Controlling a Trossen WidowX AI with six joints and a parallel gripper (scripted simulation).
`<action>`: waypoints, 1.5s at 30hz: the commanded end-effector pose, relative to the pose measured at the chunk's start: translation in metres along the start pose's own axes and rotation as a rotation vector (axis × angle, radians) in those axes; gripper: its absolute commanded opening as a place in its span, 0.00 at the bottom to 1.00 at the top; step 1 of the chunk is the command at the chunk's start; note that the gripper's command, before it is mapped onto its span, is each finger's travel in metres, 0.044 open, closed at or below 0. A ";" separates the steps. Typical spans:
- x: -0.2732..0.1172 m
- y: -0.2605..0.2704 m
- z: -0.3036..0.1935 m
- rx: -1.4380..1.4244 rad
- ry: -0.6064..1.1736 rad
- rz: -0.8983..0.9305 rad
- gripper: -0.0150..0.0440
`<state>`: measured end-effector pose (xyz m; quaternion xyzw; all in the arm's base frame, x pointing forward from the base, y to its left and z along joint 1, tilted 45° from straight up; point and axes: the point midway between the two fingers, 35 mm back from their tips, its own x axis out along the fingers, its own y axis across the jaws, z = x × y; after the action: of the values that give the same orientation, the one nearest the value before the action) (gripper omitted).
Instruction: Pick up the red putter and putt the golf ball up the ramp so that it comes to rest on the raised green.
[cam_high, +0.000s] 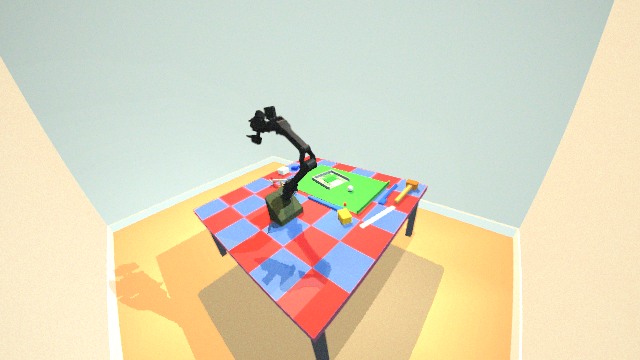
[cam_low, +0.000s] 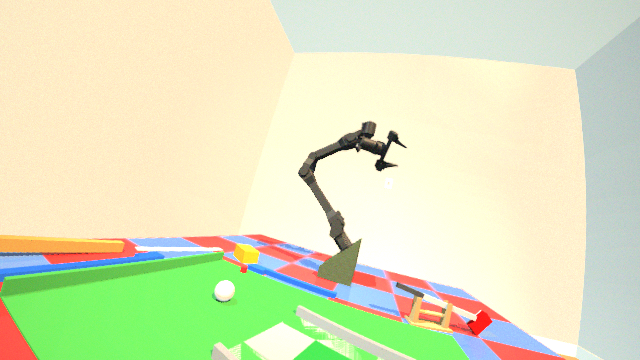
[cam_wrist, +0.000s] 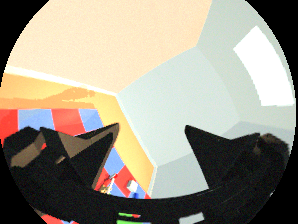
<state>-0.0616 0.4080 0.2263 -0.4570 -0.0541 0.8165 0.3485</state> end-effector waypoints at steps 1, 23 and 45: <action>0.027 -0.002 -0.064 0.141 0.177 0.042 1.00; 0.041 0.094 -0.406 0.777 1.124 0.336 1.00; 0.008 0.187 -0.494 0.898 1.397 0.555 1.00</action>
<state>0.2275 0.1642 -0.1368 -0.6662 0.6110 0.3497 0.2461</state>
